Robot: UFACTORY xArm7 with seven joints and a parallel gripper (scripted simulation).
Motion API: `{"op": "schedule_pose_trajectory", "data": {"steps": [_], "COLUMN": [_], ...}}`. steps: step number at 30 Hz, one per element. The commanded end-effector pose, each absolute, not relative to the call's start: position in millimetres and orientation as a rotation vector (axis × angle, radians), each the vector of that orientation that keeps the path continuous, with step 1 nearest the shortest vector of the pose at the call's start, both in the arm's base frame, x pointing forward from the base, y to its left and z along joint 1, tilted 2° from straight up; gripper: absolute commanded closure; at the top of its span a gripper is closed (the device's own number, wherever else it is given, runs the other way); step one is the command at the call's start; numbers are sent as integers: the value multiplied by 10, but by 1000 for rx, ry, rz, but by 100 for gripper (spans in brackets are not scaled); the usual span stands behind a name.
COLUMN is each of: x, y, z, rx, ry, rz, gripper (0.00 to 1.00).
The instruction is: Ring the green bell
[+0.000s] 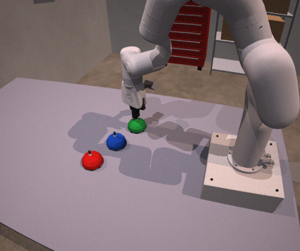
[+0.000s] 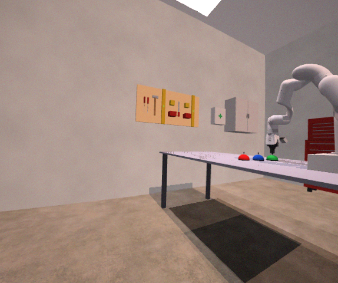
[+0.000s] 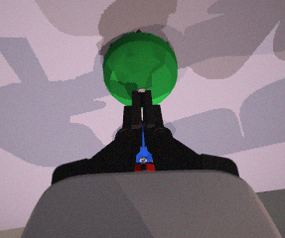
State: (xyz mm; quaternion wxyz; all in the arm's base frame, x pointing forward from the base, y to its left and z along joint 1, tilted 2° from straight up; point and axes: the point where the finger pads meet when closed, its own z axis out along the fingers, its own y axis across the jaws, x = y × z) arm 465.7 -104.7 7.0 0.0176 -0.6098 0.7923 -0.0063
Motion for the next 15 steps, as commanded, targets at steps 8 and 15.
{"op": "schedule_pose_trajectory", "data": {"steps": [8, 15], "x": [4664, 4657], "y": [-1053, -1055], "z": [256, 424], "rx": [-1892, -1892], "ry": [2460, 2460], "rz": [-23, -23], "gripper": [100, 100]}}
